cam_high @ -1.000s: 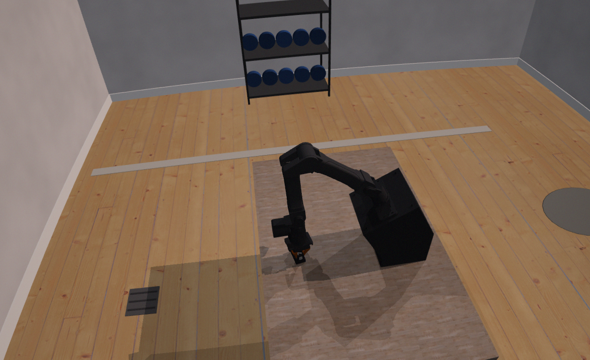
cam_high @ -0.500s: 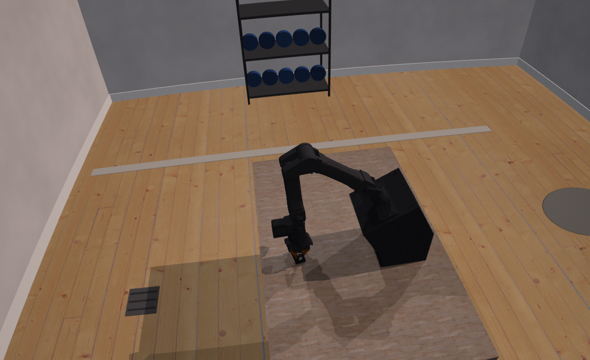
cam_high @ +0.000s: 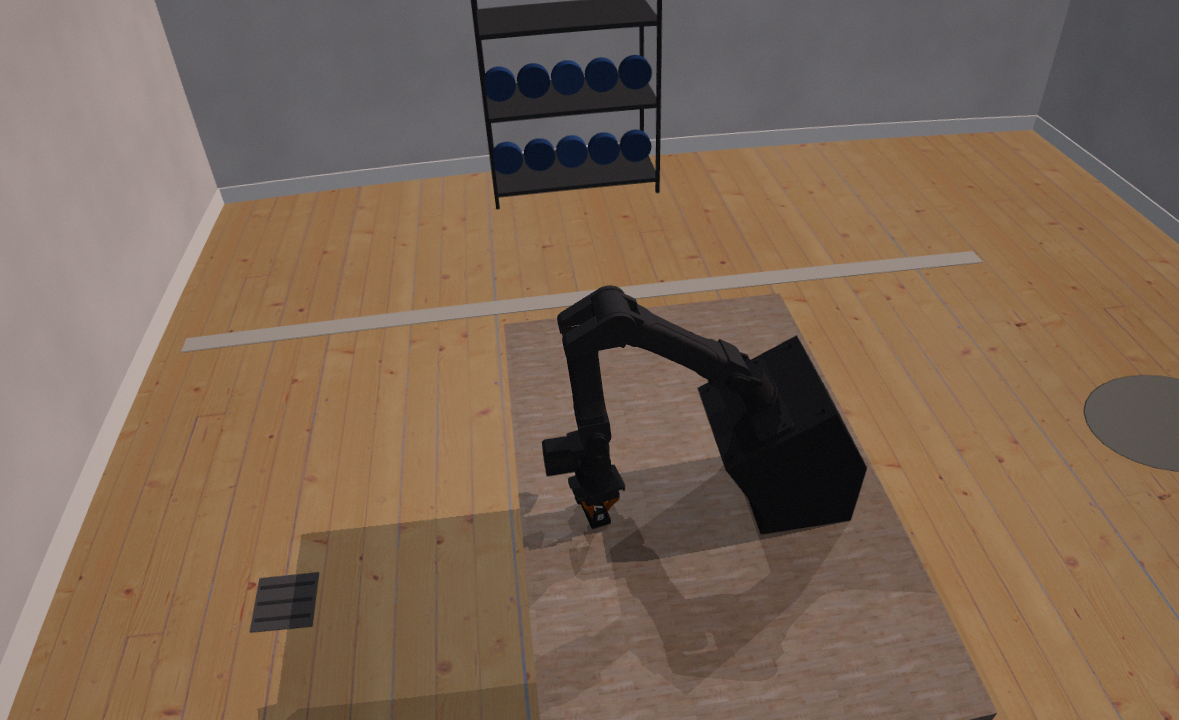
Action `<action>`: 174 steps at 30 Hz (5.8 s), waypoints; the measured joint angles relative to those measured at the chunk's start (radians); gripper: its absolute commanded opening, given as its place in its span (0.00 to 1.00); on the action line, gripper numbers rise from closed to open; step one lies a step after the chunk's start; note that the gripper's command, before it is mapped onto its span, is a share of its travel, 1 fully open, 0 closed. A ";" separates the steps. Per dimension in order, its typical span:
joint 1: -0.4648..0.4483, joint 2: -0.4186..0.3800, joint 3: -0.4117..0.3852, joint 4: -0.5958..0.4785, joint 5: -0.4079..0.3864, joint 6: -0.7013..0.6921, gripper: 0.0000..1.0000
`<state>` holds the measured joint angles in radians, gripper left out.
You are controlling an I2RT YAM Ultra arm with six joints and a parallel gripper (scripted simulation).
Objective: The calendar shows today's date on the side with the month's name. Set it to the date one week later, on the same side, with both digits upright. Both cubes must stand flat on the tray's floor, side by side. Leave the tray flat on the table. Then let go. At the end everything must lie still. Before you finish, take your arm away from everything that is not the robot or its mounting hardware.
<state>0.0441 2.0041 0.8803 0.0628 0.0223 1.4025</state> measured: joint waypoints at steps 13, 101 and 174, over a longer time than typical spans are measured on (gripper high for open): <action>0.000 0.000 0.000 0.000 0.000 0.000 0.26; 0.001 -0.092 -0.036 -0.046 0.000 0.001 0.45; 0.016 -0.646 -0.024 -0.588 0.003 0.013 1.00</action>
<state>0.0597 1.3579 0.8562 -0.5251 0.0250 1.4158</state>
